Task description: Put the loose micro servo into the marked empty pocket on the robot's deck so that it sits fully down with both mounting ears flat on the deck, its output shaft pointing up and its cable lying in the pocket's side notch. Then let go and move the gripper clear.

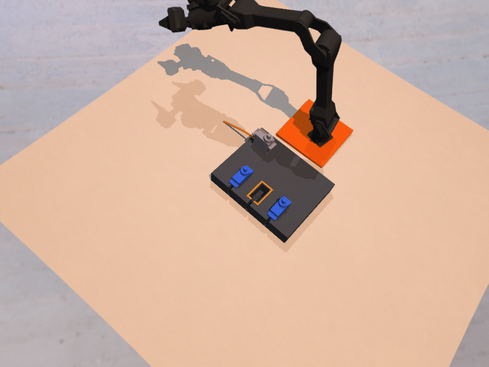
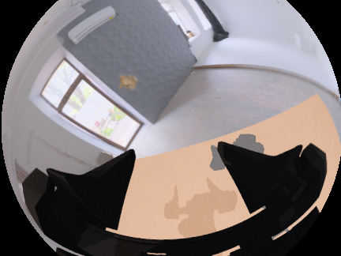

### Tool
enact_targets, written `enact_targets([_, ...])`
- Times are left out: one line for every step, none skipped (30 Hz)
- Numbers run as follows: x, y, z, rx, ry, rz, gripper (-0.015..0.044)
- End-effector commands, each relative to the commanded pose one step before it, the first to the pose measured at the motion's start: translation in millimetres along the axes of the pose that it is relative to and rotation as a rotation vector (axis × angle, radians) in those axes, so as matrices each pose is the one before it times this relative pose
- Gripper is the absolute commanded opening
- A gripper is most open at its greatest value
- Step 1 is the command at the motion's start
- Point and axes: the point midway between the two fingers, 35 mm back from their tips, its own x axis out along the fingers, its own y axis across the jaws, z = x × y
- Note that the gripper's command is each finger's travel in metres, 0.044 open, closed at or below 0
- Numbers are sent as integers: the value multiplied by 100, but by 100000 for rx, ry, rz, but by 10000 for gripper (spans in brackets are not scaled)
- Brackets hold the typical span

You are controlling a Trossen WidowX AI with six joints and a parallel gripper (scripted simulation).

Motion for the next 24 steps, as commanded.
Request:
enact_targets([-1394, 2074, -3886, 2832, 11459, -2082, 440])
enact_targets([-265, 448, -1169, 616, 3318, -728, 440])
enact_targets([-276, 422, -1217, 570, 3399, -829, 440])
enact_targets([-310, 383, -1257, -173, 3363, -817, 440])
enact_targets([-277, 346, -1230, 467, 3342, -967, 440])
enact_targets([-277, 305, -1241, 405, 3319, -1051, 440])
enact_targets([-277, 263, -1247, 343, 3282, -1131, 440])
enact_targets([-275, 220, -1252, 282, 3242, -1212, 440])
enact_targets([-272, 178, -1254, 223, 3198, -1293, 440])
enact_targets([-269, 135, -1255, 164, 3151, -1373, 440])
enact_targets([-265, 92, -1255, 108, 3102, -1452, 440])
enact_targets([-260, 50, -1253, 53, 3049, -1531, 440])
enact_targets([-255, 8, -1249, -1, 2993, -1610, 440])
enact_targets([-249, -34, -1244, -53, 2935, -1688, 440])
enact_targets([-242, -75, -1238, -103, 2874, -1765, 440])
enact_targets([-235, -117, -1230, -152, 2811, -1841, 440])
enact_targets([-226, -157, -1220, -199, 2745, -1916, 440])
enact_targets([-218, -197, -1210, -244, 2676, -1990, 440])
enact_targets([-209, -236, -1198, -288, 2605, -2063, 440])
enact_targets([-199, -275, -1184, -330, 2532, -2135, 440])
enact_targets([-192, -331, -1193, -519, 2493, -2259, 440])
enact_targets([-178, -348, -1153, -395, 2383, -2273, 440])
enact_targets([-167, -384, -1134, -431, 2299, -2338, 440])
enact_targets([-155, -420, -1116, -465, 2217, -2405, 440])
